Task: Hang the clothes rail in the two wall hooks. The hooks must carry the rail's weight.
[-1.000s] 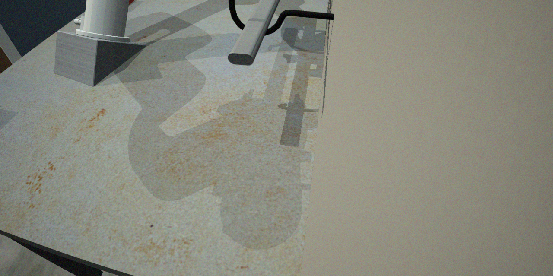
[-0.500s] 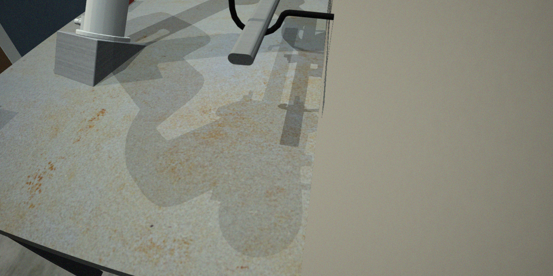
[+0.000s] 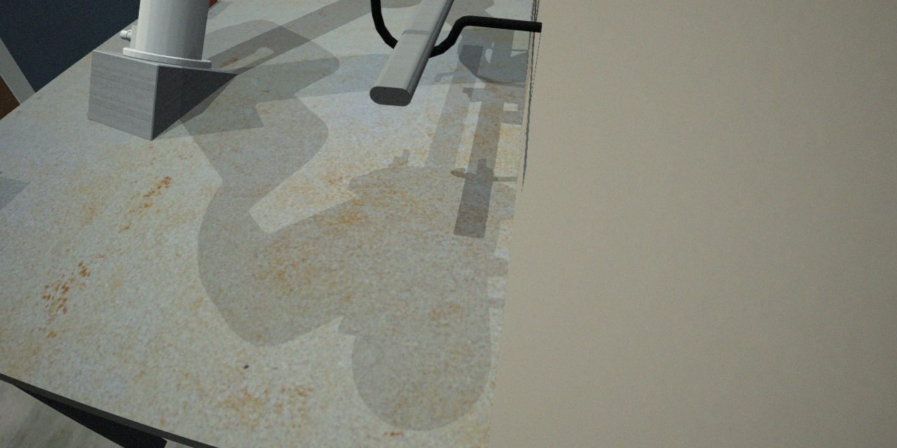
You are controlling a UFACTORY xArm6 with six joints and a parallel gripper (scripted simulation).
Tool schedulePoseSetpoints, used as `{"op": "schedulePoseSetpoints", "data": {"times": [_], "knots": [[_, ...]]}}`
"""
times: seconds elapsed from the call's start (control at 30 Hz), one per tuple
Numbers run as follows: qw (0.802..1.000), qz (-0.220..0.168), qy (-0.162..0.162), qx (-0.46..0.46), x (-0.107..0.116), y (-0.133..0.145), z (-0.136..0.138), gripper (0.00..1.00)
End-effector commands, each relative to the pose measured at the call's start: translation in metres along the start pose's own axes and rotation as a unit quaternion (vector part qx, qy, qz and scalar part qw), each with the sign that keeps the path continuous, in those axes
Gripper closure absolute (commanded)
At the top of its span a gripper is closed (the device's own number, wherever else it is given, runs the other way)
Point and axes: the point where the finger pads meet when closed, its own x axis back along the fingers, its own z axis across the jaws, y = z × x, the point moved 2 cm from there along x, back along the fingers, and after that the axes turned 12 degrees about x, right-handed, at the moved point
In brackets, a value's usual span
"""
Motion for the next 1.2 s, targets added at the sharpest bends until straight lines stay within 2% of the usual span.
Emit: {"op": "schedulePoseSetpoints", "data": {"times": [0.0, 0.43, 1.17], "knots": [[1.0, 0.001, -0.001, 0.001, 0.005, 0.0, -0.001, 0.18], [1.0, 0.001, -0.001, 0.001, 0.007, 0.0, -0.001, 0.18], [1.0, 0.001, -0.001, 0.0, 0.04, 0.0, -0.001, 0.18]]}}
